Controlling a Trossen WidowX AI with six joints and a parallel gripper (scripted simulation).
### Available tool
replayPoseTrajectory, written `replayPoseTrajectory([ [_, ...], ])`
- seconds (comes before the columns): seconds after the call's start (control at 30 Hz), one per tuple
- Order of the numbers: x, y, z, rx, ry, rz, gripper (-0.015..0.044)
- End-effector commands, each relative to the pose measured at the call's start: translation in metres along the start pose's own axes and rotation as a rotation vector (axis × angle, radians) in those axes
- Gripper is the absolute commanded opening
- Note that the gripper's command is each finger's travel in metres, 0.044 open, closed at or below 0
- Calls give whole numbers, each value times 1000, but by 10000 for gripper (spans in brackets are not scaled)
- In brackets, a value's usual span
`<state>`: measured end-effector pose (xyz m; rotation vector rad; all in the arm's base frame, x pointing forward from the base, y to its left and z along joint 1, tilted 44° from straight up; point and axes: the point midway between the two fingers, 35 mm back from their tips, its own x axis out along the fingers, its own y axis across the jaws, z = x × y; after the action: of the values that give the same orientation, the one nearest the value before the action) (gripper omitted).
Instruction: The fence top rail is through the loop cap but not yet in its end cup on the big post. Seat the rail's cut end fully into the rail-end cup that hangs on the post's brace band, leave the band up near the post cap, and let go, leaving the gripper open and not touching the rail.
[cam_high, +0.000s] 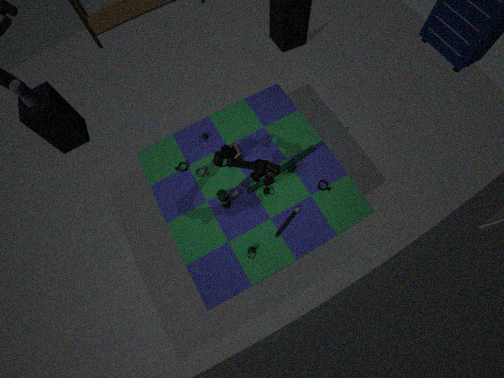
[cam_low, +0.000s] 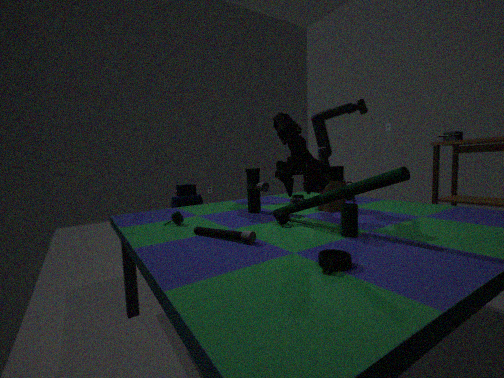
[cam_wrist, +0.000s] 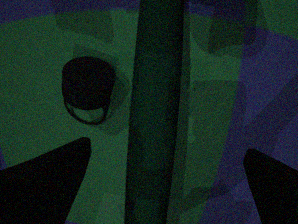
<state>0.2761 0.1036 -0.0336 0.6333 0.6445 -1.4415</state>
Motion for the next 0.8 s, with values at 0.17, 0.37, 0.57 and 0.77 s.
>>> replayPoseTrajectory([
  [0.17,13,0,1,-5,-5,-1,440],
  [0.37,23,0,0,-6,-5,-1,440],
  [0.57,33,1,0,-6,-5,-1,440],
  [0.77,43,1,0,-6,-5,-1,440],
])
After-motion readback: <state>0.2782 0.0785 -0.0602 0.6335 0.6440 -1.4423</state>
